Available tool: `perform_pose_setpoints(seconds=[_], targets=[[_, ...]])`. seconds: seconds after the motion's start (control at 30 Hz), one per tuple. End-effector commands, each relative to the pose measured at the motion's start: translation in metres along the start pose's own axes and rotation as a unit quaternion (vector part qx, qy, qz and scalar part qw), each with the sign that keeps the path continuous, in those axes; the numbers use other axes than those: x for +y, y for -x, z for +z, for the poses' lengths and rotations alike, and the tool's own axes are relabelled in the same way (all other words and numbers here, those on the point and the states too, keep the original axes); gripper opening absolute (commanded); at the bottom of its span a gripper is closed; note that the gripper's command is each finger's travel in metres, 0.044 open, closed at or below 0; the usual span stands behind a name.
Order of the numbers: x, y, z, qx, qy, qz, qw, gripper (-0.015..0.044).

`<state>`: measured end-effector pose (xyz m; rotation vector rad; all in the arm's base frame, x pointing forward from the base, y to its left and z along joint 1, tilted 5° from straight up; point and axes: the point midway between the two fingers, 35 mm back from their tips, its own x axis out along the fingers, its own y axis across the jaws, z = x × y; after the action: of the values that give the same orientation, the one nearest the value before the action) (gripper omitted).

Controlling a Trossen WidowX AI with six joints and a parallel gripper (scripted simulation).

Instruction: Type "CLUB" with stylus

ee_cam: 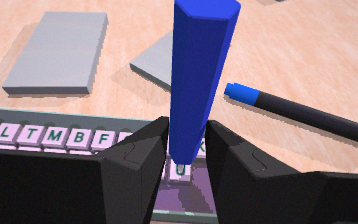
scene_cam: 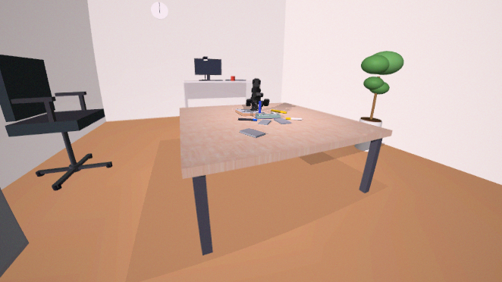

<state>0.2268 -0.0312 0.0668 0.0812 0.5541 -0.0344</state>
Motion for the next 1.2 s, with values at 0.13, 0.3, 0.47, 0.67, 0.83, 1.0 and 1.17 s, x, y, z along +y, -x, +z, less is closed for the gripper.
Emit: perform_pose_setpoints(seconds=[0.13,0.3,0.47,0.67,0.83,1.0,1.17], targets=[[-0.001,0.002,0.004,0.001,-0.001,-0.002,1.0,0.0081],[-0.001,0.01,0.019,0.001,0.0,-0.002,1.0,0.0081],[-0.001,0.02,0.034,0.001,0.0,-0.002,1.0,0.0081],[-0.001,0.017,0.031,0.002,-0.003,-0.003,1.0,0.0071],[-0.001,0.017,0.031,0.002,-0.003,-0.003,1.0,0.0038],[0.003,0.016,0.032,0.004,-0.004,-0.003,1.0,0.0],[0.012,0.012,0.034,0.009,-0.004,-0.002,1.0,0.0]])
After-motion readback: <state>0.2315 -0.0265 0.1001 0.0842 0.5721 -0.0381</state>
